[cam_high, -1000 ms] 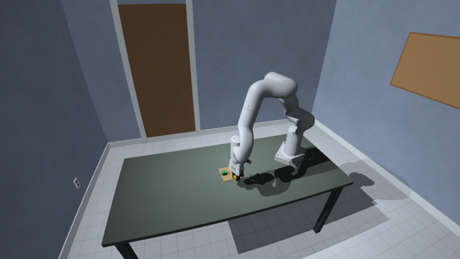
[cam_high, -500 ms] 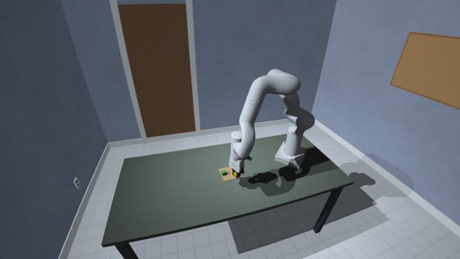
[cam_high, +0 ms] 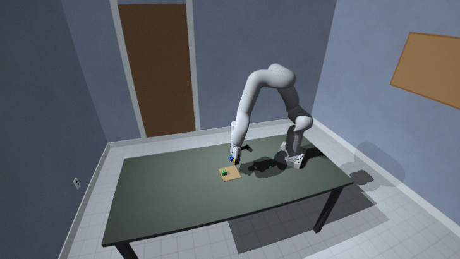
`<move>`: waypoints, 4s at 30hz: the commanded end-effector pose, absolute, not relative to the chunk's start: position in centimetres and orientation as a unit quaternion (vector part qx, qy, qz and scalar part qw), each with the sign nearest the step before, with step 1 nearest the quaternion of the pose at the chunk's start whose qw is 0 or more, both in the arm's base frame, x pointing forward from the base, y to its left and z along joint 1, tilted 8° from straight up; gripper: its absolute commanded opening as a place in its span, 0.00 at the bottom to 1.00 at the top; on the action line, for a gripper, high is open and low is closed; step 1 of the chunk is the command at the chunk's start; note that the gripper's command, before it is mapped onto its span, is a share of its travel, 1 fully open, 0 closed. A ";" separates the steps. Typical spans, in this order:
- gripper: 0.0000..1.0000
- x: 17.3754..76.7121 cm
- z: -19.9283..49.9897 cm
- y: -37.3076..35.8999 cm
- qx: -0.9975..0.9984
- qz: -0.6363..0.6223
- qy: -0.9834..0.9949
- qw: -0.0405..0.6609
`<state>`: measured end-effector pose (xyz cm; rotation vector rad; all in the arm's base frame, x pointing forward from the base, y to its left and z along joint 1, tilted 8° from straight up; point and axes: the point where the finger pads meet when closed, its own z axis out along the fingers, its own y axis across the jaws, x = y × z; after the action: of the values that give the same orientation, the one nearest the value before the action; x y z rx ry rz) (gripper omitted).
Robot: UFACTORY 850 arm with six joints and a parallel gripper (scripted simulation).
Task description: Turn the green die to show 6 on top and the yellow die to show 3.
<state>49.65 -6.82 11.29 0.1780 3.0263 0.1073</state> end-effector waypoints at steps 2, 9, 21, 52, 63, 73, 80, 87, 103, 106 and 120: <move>0.27 49.2 11.4 -7.8 0.072 0.038 0.995 0.056; 0.27 49.2 11.3 -7.8 0.072 0.038 0.995 0.056; 0.27 49.7 8.0 -7.6 0.072 0.038 0.995 0.056; 0.27 50.4 1.8 -7.3 0.072 0.038 0.995 0.056; 0.27 50.4 1.8 -7.3 0.072 0.038 0.995 0.056; 0.27 50.4 1.8 -7.3 0.072 0.038 0.995 0.056; 0.27 50.4 1.8 -7.3 0.072 0.038 0.995 0.056; 0.27 50.4 1.8 -7.3 0.072 0.038 0.995 0.056; 0.27 50.4 1.4 -7.2 0.072 0.038 0.995 0.056; 0.27 50.5 1.4 -7.2 0.072 0.038 0.995 0.056; 0.27 50.5 1.4 -7.2 0.072 0.038 0.995 0.056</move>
<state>50.38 -7.21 1.33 0.2181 3.0207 0.1168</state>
